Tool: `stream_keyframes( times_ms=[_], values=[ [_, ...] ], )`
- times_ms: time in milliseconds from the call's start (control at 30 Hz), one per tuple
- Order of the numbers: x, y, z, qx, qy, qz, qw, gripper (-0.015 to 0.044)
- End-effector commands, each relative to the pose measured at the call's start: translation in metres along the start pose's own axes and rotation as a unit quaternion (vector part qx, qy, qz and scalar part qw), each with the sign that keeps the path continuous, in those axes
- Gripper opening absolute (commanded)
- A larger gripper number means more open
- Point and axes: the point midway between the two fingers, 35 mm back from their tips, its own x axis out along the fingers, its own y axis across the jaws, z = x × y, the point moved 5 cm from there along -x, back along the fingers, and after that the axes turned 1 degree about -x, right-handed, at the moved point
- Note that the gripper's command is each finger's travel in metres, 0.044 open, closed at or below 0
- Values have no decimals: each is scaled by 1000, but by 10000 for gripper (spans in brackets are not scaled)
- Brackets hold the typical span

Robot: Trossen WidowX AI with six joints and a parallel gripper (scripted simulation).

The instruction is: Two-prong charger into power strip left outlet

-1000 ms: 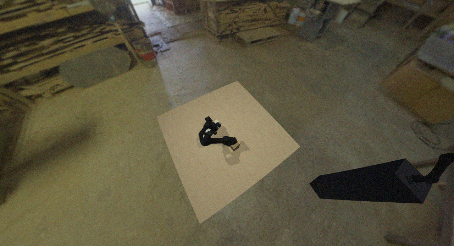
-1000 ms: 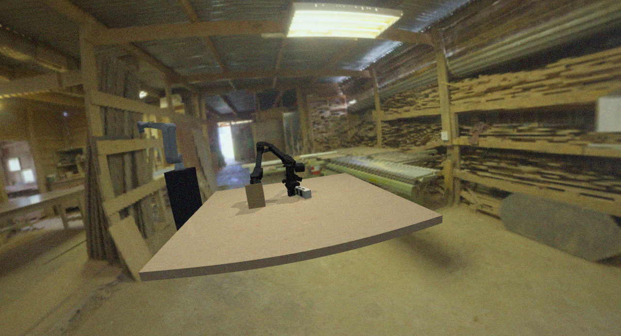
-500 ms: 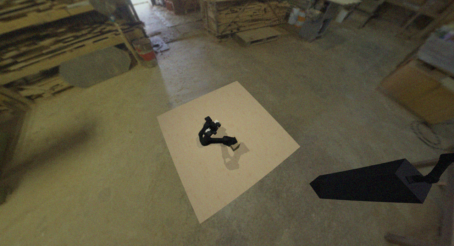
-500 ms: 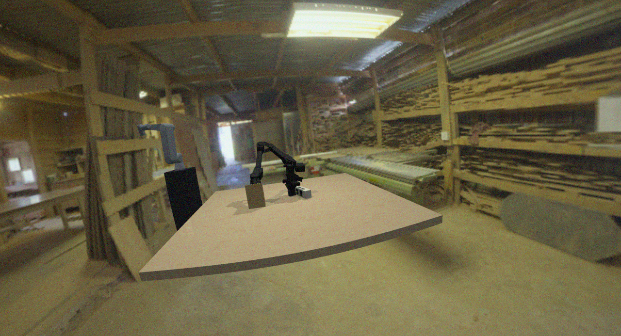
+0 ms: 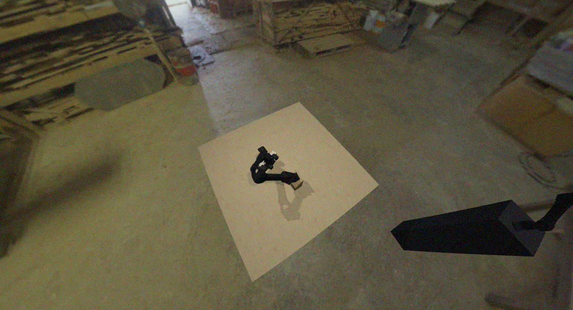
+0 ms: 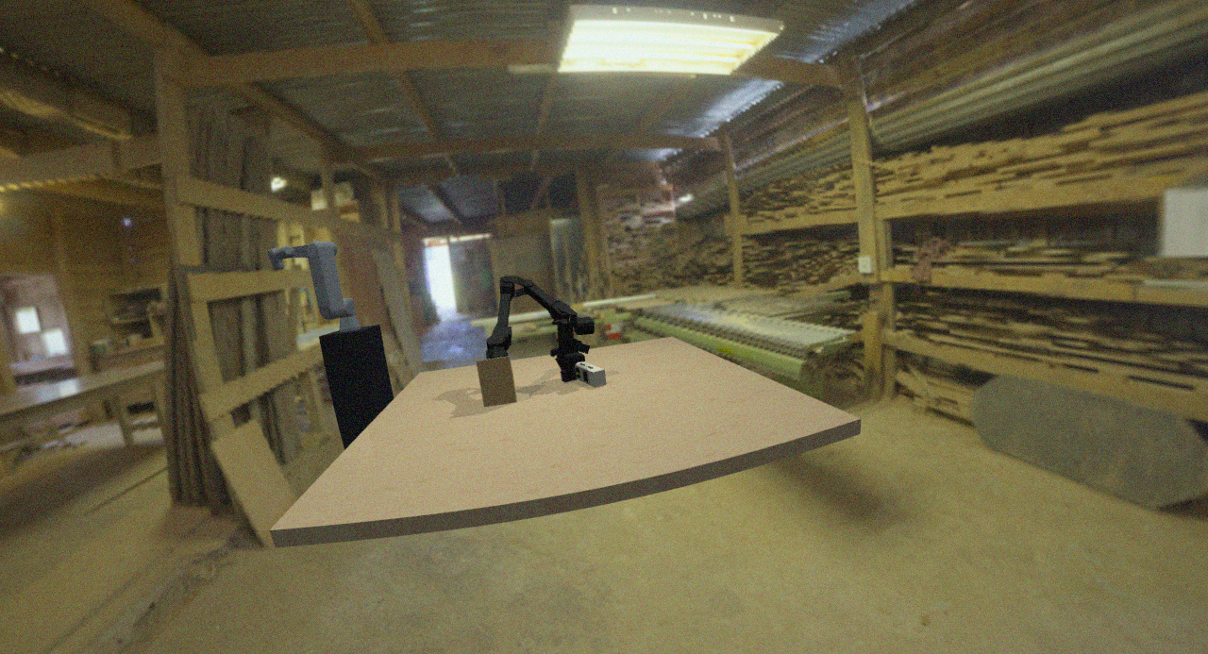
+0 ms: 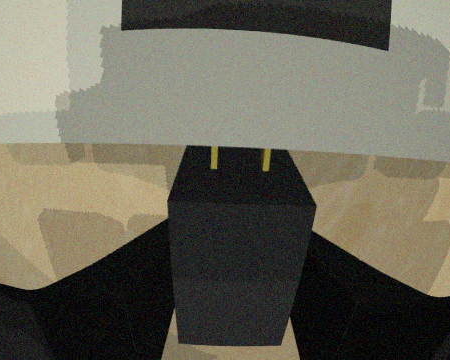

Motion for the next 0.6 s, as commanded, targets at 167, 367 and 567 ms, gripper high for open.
stream_keyframes(
  times_ms=[167, 367, 567],
  values=[
    [0, 1, 4, 3, 0, 2, 1000, 0],
    [0, 1, 6, 3, 0, 2, 1000, 0],
    [-1, 1, 8, 3, 0, 2, 1000, 0]
  ],
)
